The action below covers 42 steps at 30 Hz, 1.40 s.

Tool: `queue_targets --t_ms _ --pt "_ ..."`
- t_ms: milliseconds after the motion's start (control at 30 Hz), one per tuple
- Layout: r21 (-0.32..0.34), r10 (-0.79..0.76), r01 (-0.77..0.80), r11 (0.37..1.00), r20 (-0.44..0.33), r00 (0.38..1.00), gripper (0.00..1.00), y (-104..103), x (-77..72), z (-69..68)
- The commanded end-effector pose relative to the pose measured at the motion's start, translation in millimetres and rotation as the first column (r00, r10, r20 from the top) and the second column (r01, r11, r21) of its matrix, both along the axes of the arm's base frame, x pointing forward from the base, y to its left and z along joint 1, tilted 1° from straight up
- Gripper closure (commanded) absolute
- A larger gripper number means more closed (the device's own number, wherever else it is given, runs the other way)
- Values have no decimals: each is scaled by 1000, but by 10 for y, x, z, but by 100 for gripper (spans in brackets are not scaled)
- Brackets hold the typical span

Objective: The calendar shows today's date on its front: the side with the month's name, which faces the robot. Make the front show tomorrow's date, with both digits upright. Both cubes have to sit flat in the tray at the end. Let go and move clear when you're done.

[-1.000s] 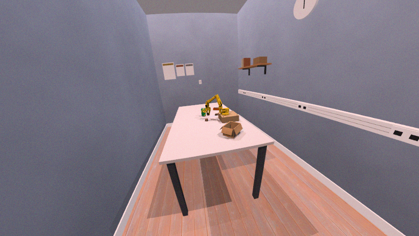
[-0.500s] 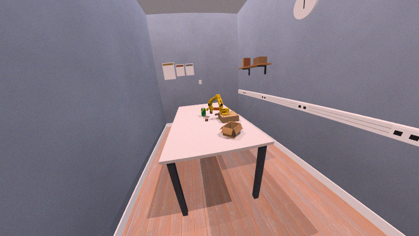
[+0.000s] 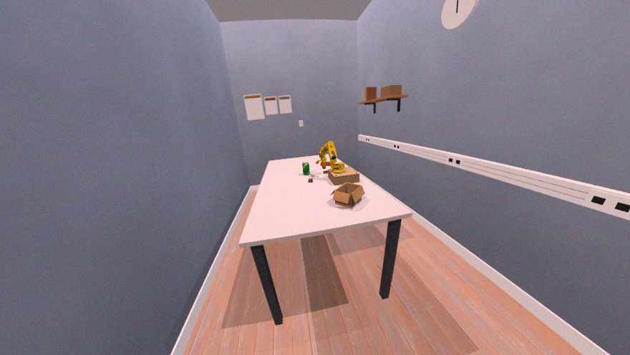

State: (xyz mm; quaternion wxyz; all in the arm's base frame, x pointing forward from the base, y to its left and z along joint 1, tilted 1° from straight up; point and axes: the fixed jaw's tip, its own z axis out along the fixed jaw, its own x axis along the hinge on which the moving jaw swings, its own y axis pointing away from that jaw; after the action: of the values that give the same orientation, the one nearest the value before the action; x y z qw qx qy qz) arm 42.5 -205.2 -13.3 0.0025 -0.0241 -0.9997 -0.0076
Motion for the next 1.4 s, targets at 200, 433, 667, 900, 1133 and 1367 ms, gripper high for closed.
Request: queue_targets --t_ms 200,433,667,900,1133,1367 --pt "5 -56 56 998 1 998 100 -40 -138 -1" --pt "5 -56 56 998 1 998 100 -40 -138 -1" --pt "5 -56 56 998 1 998 100 -40 -138 -1" --pt "4 -56 56 998 1 998 100 -50 -136 21" --pt "4 -56 56 998 1 998 100 -50 -136 21" --pt "4 -56 56 998 1 998 100 -50 -136 21"
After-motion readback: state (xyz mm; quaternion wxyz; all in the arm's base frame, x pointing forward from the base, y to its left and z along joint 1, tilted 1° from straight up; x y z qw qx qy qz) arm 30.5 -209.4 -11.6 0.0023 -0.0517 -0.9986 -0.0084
